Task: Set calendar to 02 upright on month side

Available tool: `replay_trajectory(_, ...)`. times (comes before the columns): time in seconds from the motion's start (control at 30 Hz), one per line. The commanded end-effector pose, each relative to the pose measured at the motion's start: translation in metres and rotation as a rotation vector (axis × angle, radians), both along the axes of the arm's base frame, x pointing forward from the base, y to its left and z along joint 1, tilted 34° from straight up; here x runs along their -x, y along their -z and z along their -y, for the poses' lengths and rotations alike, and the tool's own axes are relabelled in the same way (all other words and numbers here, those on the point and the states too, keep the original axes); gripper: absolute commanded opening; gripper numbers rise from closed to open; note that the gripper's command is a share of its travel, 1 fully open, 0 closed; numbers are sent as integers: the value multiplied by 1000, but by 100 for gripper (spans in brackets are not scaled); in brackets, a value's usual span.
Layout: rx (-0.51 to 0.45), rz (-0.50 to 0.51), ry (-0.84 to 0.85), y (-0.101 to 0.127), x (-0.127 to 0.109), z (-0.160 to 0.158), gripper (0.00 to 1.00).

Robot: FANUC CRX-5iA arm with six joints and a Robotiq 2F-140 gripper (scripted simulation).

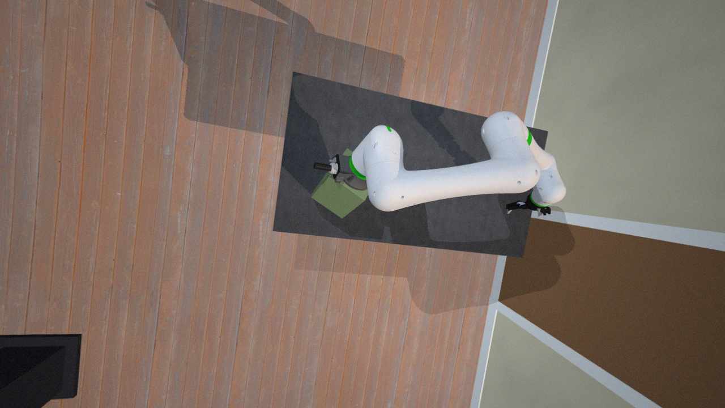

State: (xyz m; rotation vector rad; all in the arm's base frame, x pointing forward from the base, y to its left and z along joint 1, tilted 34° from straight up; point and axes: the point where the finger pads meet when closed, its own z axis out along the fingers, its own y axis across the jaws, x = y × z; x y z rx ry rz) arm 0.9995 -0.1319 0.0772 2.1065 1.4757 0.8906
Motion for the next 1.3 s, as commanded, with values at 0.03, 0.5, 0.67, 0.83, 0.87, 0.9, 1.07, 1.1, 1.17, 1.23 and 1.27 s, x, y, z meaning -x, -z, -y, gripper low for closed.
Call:
replay_trajectory(0.03, 0, 0, 0, 0, 0, 0, 100)
replay_trajectory(0.5, 0, 0, 0, 0, 0, 0, 100)
replay_trajectory(0.67, -5, -20, -3, 6, 13, 4, 100)
replay_trajectory(0.83, -41, -121, -25, 38, 82, 15, 100)
replay_trajectory(0.87, -41, -121, -25, 38, 82, 15, 100)
replay_trajectory(0.9, -57, -157, -35, 49, 111, 17, 100)
replay_trajectory(1.07, -78, -195, -46, 60, 143, 17, 100)
replay_trajectory(1.1, -78, -195, -46, 60, 143, 17, 100)
replay_trajectory(1.17, -102, -233, -59, 71, 180, 16, 100)
replay_trajectory(1.23, -130, -271, -74, 82, 219, 12, 100)
replay_trajectory(1.27, -130, -271, -74, 82, 219, 12, 100)
